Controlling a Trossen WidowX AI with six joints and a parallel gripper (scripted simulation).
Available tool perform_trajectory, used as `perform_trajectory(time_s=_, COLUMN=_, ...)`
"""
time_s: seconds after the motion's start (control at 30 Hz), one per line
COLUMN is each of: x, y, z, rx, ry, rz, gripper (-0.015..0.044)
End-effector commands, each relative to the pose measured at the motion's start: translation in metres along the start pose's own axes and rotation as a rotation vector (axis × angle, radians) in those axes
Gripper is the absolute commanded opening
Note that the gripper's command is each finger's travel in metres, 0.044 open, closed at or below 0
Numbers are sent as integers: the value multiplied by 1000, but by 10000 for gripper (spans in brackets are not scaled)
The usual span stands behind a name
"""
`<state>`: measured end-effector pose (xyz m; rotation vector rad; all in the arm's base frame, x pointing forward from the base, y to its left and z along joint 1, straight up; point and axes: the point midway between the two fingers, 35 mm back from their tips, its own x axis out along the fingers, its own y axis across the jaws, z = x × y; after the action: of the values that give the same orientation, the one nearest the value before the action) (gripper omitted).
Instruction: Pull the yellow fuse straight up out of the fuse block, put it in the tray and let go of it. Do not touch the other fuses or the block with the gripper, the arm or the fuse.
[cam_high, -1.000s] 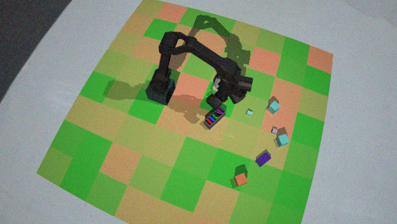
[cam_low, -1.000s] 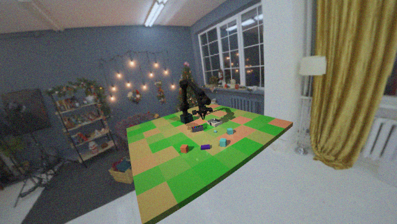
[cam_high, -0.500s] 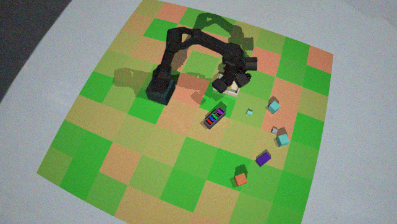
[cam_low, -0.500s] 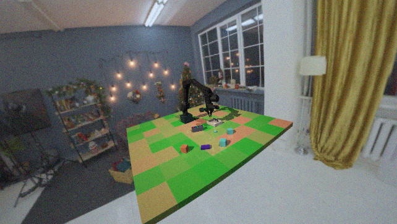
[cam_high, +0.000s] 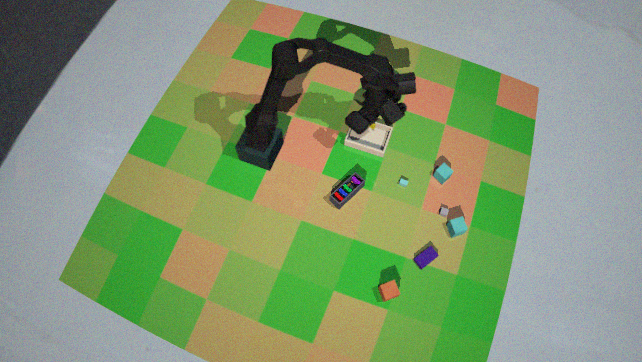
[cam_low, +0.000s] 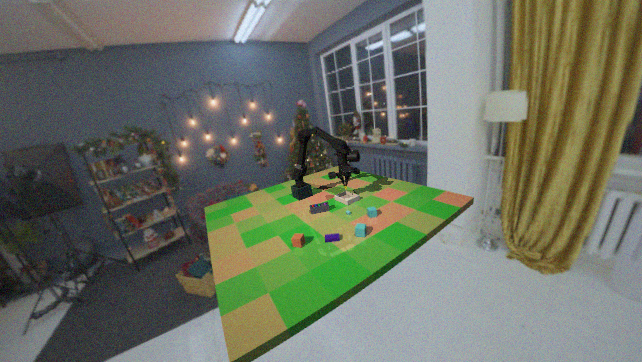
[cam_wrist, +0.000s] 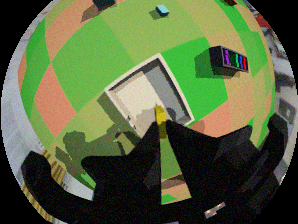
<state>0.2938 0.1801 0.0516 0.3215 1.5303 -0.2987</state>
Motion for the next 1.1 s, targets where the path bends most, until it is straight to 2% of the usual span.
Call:
perform_trajectory(time_s=0.0, x=5, y=1, z=-1, rx=5, ry=0, rz=0, gripper=0)
perform_trajectory(time_s=0.77, x=38, y=1, z=-1, rx=5, ry=0, rz=0, gripper=0)
perform_trajectory(time_s=1.07, x=35, y=2, z=0, rx=1, ry=-2, rz=3, gripper=236)
